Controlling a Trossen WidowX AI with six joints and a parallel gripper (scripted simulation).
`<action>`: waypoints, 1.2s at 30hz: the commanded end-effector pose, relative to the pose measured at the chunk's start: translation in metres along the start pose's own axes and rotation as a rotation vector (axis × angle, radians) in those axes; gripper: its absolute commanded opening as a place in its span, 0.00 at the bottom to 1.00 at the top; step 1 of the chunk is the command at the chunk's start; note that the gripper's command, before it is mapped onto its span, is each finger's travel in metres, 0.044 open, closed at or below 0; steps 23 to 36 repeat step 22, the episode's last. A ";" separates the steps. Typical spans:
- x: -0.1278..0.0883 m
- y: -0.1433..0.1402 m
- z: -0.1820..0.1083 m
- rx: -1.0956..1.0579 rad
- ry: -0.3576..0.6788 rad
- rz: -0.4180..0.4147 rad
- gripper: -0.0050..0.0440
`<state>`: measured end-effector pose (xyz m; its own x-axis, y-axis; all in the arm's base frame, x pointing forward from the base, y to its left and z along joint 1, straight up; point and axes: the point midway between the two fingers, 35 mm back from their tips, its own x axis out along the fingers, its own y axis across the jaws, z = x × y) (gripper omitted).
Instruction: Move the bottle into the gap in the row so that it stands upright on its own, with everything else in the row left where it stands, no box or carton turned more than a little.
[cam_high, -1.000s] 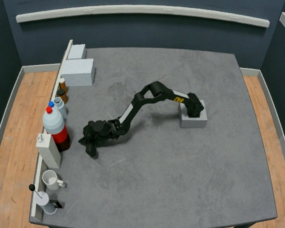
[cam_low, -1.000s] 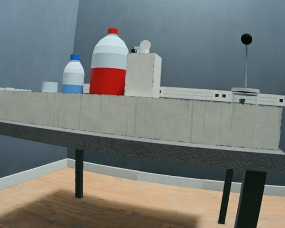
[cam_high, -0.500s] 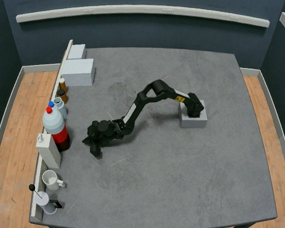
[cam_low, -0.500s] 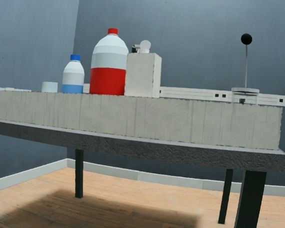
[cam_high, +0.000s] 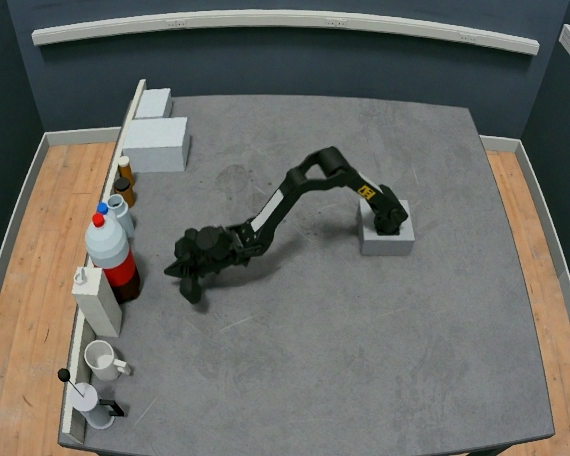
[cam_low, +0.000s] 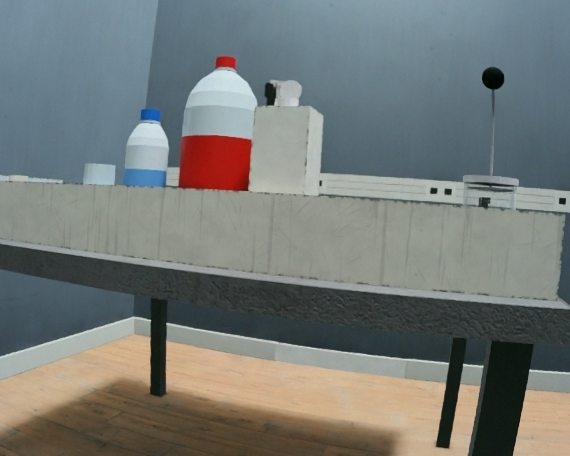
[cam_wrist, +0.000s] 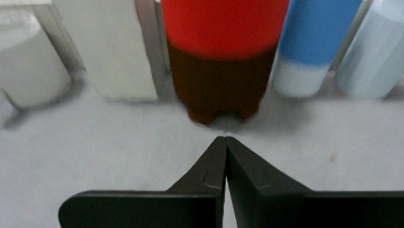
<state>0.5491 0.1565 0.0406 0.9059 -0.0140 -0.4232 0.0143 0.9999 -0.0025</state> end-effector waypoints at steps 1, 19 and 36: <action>-0.019 0.003 0.049 0.024 -0.052 0.010 0.00; -0.016 0.001 0.035 0.012 -0.027 0.005 0.00; -0.016 0.001 0.035 0.012 -0.027 0.005 0.00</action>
